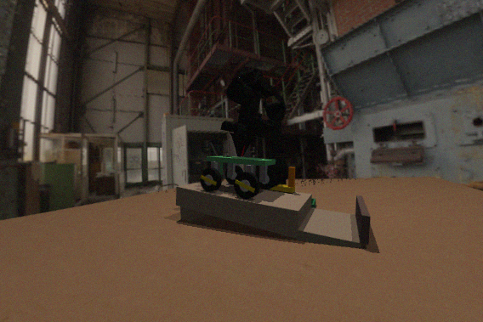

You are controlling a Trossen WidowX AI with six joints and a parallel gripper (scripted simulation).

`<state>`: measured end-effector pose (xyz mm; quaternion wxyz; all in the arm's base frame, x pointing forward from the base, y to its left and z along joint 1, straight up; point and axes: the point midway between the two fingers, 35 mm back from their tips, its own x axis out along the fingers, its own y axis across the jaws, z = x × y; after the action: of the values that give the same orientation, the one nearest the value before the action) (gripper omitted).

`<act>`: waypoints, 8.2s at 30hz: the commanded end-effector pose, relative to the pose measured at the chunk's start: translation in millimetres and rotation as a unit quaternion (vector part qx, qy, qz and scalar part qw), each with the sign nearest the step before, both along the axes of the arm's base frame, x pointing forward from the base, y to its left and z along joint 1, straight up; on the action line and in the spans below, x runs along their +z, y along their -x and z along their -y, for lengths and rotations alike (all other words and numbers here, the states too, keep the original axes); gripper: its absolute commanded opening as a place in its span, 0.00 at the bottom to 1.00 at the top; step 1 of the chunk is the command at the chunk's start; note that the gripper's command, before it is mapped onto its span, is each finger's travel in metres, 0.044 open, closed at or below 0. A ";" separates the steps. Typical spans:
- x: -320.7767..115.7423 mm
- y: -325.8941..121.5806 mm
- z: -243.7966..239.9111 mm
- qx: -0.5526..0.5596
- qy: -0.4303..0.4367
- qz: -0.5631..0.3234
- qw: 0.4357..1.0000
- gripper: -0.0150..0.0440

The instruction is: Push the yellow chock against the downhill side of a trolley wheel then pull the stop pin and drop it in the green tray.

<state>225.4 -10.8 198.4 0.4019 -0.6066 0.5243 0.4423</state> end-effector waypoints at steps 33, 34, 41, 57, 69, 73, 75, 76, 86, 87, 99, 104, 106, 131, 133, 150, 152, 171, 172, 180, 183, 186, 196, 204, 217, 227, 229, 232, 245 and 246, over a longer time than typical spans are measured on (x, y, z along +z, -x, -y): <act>-22.2 18.7 -129.5 0.000 -0.003 -0.002 1.000 0.25; -22.7 19.4 -133.3 0.000 -0.003 -0.002 1.000 0.25; -24.7 23.1 -152.9 0.000 -0.004 -0.002 1.000 0.25; -24.4 23.9 -150.2 0.199 -0.028 -0.041 0.979 0.25; -23.9 24.5 -148.0 0.376 -0.041 -0.060 0.924 0.25; -23.9 24.3 -147.3 0.425 -0.045 -0.071 0.901 0.25; -24.0 24.2 -146.9 0.451 -0.048 -0.077 0.888 0.25; -24.0 24.1 -146.7 0.464 -0.049 -0.080 0.881 0.25; -24.0 23.2 -144.9 0.588 -0.061 -0.101 0.800 0.25; -23.9 23.0 -144.7 0.600 -0.062 -0.102 0.791 0.25; -23.4 21.9 -143.2 0.706 -0.070 -0.109 0.697 0.25; -24.7 23.8 -142.9 0.708 -0.071 -0.110 0.694 0.25; -28.1 28.5 -142.4 0.713 -0.071 -0.111 0.689 0.25; -78.0 52.5 -151.1 0.733 -0.142 -0.064 0.662 0.25; -84.1 53.1 -154.2 0.733 -0.143 -0.064 0.662 0.25; -108.5 55.6 -165.7 0.733 -0.144 -0.063 0.662 0.52; -108.9 55.3 -164.2 0.733 -0.144 -0.063 0.662 0.58; -114.5 52.4 -150.2 0.733 -0.143 -0.063 0.662 0.58; -114.9 52.3 -149.5 0.733 -0.143 -0.063 0.662 0.58; -117.9 51.1 -144.1 0.733 -0.143 -0.064 0.662 0.58; -119.1 50.6 -142.1 0.733 -0.143 -0.064 0.662 0.58; -120.4 50.2 -140.1 0.733 -0.143 -0.064 0.662 0.58; -125.1 48.9 -134.0 0.733 -0.143 -0.064 0.662 0.58; -129.1 47.9 -129.3 0.733 -0.143 -0.064 0.662 0.58; -135.2 46.5 -123.3 0.733 -0.142 -0.064 0.662 0.58; -134.9 46.8 -123.1 0.732 -0.141 -0.066 0.663 0.83; -134.9 46.8 -123.1 0.732 -0.141 -0.066 0.663 0.83; -134.9 46.8 -123.1 0.732 -0.141 -0.066 0.663 0.83; -95.7 48.0 -121.9 0.733 -0.142 -0.064 0.662 1.00; -95.0 48.0 -121.8 0.733 -0.142 -0.064 0.662 1.00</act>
<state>176.8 110.3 94.6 -0.0066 -0.6993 -0.1312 0.7027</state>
